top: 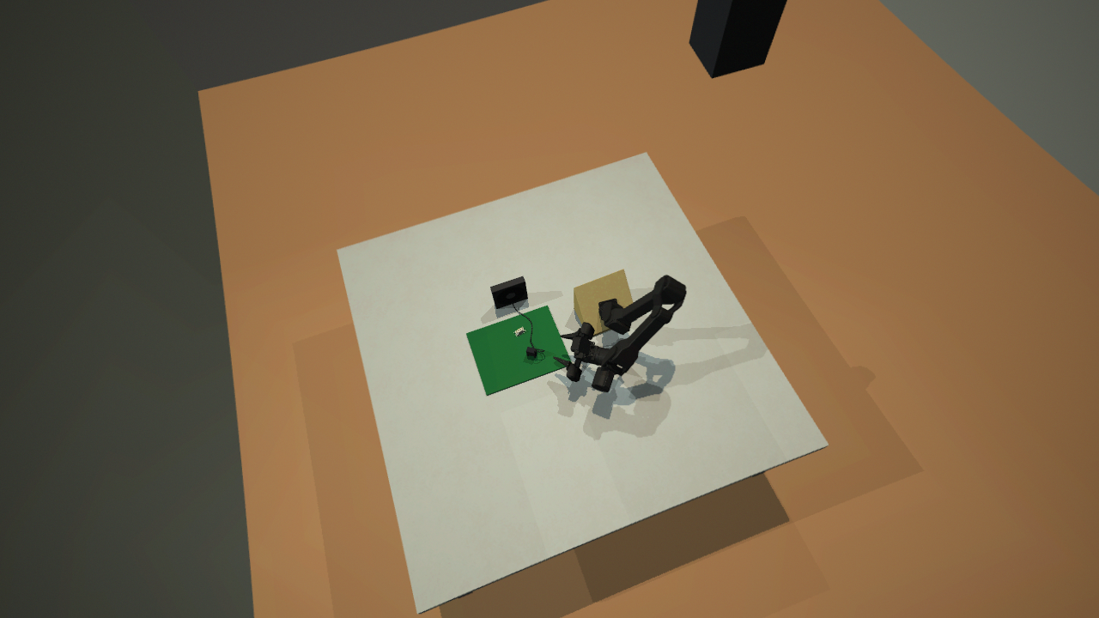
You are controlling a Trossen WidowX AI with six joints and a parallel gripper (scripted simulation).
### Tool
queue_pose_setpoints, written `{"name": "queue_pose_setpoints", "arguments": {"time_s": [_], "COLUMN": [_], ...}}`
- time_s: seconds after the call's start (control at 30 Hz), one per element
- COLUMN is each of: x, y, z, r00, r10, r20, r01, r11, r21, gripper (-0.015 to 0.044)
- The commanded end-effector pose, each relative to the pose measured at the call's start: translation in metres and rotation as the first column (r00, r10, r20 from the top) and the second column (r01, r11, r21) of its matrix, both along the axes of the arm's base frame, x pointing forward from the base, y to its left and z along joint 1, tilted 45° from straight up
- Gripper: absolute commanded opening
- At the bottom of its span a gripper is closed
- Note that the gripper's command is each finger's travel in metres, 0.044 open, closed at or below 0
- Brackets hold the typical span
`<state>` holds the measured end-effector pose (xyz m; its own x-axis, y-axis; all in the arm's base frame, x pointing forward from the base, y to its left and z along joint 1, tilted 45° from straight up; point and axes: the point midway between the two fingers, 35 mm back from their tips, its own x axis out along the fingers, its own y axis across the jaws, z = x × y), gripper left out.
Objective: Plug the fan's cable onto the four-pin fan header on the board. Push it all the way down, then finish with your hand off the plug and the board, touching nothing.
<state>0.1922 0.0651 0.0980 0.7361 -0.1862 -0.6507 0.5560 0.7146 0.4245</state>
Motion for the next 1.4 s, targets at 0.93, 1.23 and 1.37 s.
{"name": "queue_pose_setpoints", "arguments": {"time_s": [0.93,1.23,1.37], "x": [-0.007,-0.009,-0.009], "y": [-0.015,-0.016,-0.016], "z": [-0.025,-0.025,-0.024], "r00": [0.752,0.633,0.584], "r10": [0.227,0.329,0.381], "r20": [-0.619,-0.701,-0.717], "r01": [-0.273,-0.318,-0.329], "r11": [0.962,0.936,0.918], "r21": [0.02,0.151,0.219], "gripper": [0.044,0.044,0.044]}}
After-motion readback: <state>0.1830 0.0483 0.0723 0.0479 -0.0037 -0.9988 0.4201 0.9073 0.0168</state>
